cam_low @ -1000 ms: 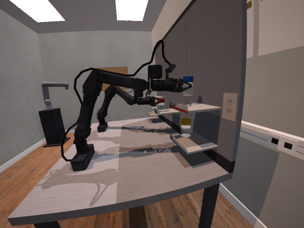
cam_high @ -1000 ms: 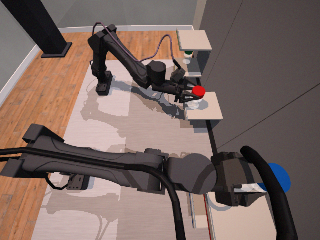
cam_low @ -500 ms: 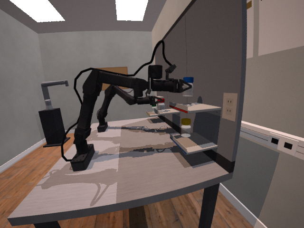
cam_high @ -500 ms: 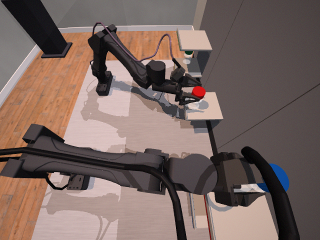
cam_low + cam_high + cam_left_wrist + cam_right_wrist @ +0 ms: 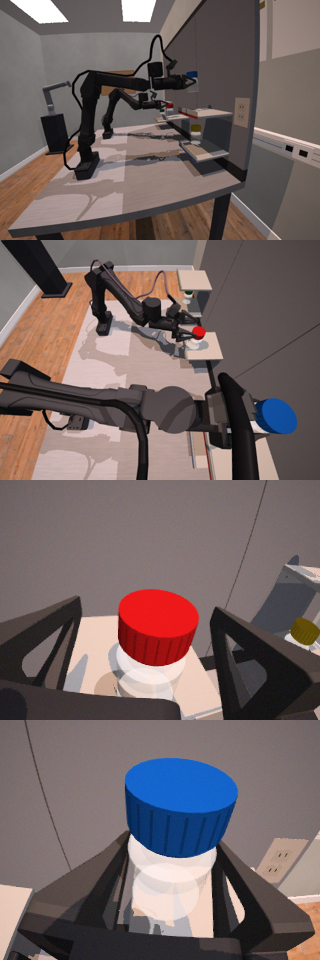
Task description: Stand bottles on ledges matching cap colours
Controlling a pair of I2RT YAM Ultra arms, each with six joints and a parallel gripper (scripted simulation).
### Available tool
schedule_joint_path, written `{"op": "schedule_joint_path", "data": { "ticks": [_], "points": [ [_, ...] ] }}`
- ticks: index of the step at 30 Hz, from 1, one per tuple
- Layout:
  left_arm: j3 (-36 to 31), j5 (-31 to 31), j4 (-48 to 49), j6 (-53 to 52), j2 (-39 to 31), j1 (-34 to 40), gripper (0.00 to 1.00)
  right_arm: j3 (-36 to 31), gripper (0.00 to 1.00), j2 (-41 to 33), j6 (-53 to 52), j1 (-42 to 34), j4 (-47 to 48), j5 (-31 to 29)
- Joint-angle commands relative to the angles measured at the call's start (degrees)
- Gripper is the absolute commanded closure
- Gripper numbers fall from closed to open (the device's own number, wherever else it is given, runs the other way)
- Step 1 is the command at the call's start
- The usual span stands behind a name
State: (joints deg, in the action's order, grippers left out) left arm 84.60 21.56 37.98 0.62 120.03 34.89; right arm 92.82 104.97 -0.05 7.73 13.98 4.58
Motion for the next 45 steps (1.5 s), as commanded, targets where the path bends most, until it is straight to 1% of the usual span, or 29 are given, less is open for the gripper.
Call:
{"op": "schedule_joint_path", "data": {
  "ticks": [1, 3, 7, 9, 10, 13, 15, 24, 26, 28, 36, 43, 45],
  "points": [
    [-1.7, 1.32, 1.2, -0.57, -2.31, 1.51, 0.11, -2.97, 0.48, -4.67, 0.37, 0.77, 3.29, 0.75],
    [-4.32, 1.93, 2.11, -0.6, -4.0, 2.11, 0.11, -5.36, 0.48, -6.6, 0.37, 0.88, 3.77, 0.86],
    [-12.27, 3.66, 4.65, -0.61, -9.29, 3.84, 0.11, -9.91, 0.48, -10.45, 0.37, 1.11, 4.57, 1.08],
    [-12.27, 3.66, 4.65, -0.61, -9.29, 3.84, 0.11, -9.91, 0.48, -10.45, 0.37, 1.11, 4.57, 1.08],
    [-15.26, 4.38, 5.57, -0.65, -11.39, 4.57, 0.11, -11.43, 0.48, -11.77, 0.36, 1.2, 4.84, 1.17],
    [-21.37, 5.99, 7.31, -0.69, -15.71, 6.2, 0.11, -14.86, 0.48, -14.95, 0.36, 1.41, 5.17, 1.38],
    [-23.42, 6.52, 7.84, -0.21, -17.13, 6.64, 0.11, -17.27, 0.48, -17.23, 0.37, 1.57, 5.4, 1.53],
    [-23.12, 6.18, 7.14, 0.01, -16.7, 6.27, 0.11, -25.32, 0.48, -25.7, 0.37, 2.31, 4.63, 2.22],
    [-23.12, 6.18, 7.14, 0.01, -16.7, 6.27, 0.11, -25.32, 0.48, -25.7, 0.37, 2.31, 4.63, 2.22],
    [-23.12, 6.18, 7.11, 0.01, -16.7, 6.27, 0.11, -27.05, 0.48, -27.18, 0.3, 2.49, 3.82, 2.5],
    [-23.11, 6.18, 7.11, 0.01, -16.7, 6.27, 0.11, -30.07, 0.48, -30.21, 0.28, 2.84, 2.44, 2.95],
    [-23.11, 6.18, 7.11, 0.01, -16.7, 6.27, 0.11, -30.59, 0.48, -30.67, 0.24, 2.92, 1.53, 3.14],
    [-23.11, 6.18, 7.11, 0.01, -16.7, 6.27, 0.11, -32.08, 0.48, -30.72, 0.15, 2.94, 0.54, 3.36]
  ]
}}
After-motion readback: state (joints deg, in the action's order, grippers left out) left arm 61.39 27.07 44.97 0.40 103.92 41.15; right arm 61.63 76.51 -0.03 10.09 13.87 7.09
